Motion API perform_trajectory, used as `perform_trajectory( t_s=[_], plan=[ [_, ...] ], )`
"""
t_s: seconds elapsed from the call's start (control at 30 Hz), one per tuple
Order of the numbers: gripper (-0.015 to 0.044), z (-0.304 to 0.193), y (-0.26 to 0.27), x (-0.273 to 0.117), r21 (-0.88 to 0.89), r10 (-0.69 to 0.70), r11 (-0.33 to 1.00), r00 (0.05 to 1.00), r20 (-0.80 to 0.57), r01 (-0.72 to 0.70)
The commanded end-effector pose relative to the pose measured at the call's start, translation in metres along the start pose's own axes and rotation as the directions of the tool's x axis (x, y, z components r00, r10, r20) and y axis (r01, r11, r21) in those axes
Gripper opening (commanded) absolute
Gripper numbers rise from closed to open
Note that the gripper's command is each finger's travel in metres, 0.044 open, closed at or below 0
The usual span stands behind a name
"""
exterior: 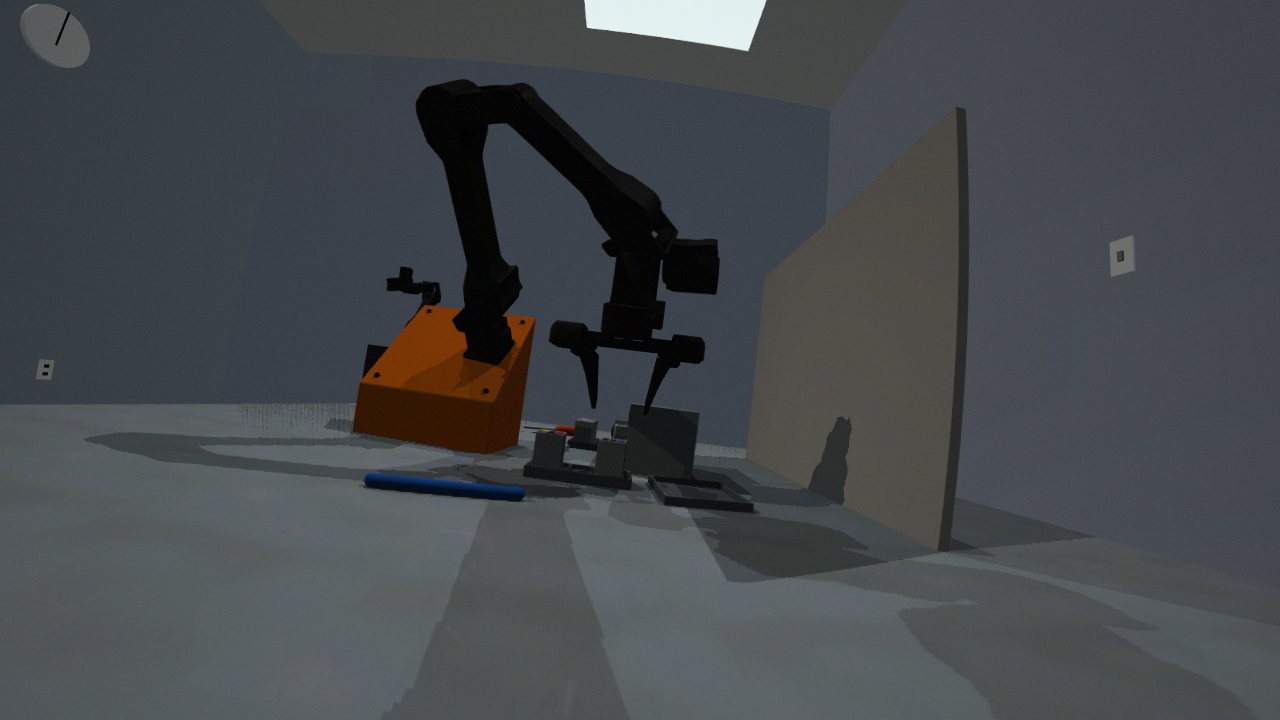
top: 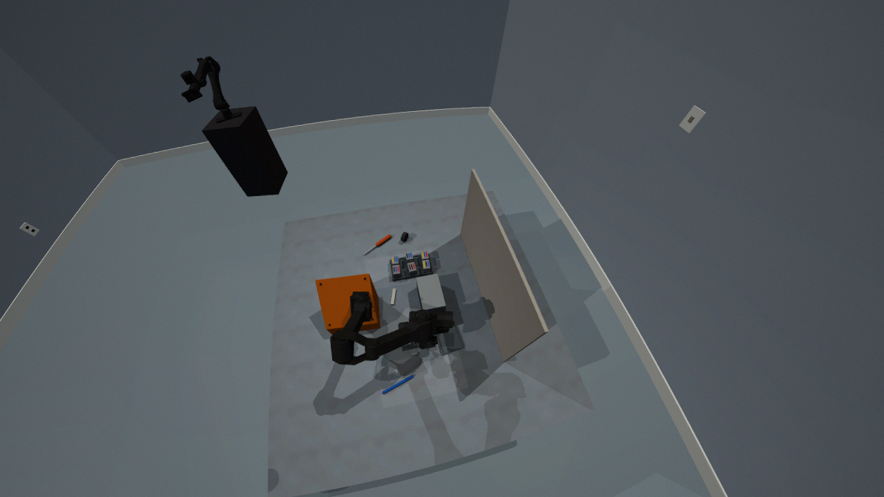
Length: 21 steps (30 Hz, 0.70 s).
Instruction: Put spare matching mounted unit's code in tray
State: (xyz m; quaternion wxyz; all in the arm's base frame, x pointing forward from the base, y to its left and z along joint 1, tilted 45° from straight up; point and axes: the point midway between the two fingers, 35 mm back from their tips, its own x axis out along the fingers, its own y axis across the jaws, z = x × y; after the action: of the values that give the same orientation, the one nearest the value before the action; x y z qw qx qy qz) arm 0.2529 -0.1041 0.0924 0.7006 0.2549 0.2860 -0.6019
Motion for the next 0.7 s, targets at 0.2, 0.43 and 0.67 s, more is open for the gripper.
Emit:
perform_trajectory(
  t_s=[0.2,0.43,0.67],
  plan=[
    [0.0300,-0.002,0.000,0.018,-0.005,-0.008,1.000,1.000,-0.006,0.008],
    [0.0300,-0.003,0.001,0.030,-0.005,-0.008,1.000,1.000,-0.007,0.008],
    [0.0300,-0.003,0.000,0.041,-0.005,-0.008,1.000,1.000,-0.006,0.008]
  ],
)
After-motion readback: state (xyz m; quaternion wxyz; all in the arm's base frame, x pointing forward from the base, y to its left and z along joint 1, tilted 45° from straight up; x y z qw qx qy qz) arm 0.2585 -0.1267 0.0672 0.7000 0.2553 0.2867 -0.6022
